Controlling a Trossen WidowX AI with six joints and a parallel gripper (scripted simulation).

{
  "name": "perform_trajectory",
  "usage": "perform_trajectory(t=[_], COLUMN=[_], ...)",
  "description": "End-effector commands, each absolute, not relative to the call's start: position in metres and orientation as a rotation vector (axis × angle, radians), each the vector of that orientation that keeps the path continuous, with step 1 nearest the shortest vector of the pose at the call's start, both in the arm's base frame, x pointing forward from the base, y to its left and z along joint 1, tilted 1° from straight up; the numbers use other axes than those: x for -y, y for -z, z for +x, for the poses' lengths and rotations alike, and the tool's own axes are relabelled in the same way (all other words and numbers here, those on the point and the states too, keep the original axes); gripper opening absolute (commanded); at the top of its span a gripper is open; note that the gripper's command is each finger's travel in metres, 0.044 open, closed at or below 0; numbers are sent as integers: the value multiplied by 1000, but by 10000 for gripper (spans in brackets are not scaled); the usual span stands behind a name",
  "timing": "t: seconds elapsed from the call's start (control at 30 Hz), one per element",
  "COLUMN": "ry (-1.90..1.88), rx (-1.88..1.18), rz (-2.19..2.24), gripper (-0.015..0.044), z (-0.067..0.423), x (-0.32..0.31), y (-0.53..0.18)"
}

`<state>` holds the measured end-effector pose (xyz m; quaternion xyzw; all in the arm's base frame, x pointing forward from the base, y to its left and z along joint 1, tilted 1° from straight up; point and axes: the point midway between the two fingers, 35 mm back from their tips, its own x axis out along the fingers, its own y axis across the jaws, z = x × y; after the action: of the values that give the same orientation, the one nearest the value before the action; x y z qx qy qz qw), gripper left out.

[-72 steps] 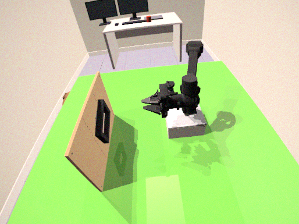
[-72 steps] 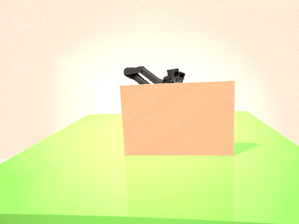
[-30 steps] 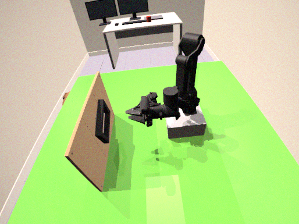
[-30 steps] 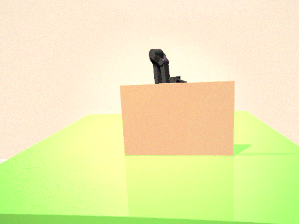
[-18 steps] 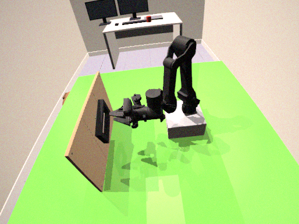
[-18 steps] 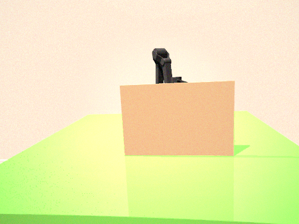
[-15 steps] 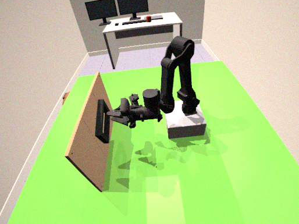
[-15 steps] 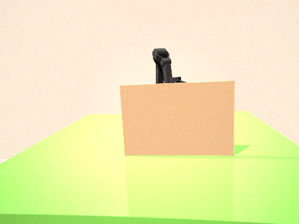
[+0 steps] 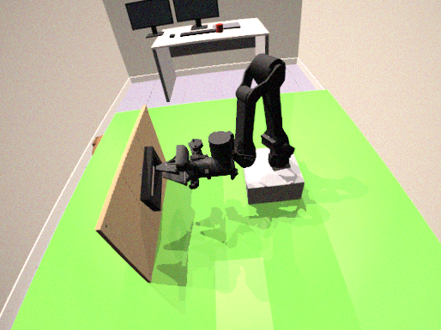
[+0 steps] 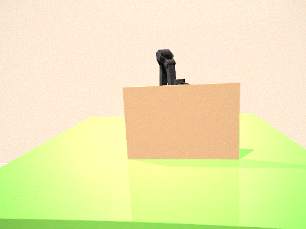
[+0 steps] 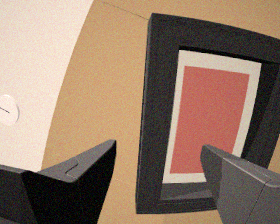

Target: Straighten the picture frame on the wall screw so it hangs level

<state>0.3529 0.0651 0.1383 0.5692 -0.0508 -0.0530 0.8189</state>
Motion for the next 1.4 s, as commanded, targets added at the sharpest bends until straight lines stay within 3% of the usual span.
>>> perform_trajectory(t=[0.0, 0.7, 1.37], ry=[109, 108, 108], rx=[111, 113, 113], rz=[1218, 1217, 1217], gripper=[260, 260, 260], z=[358, 391, 392], x=[-65, -60, -60], y=[-140, -141, -141])
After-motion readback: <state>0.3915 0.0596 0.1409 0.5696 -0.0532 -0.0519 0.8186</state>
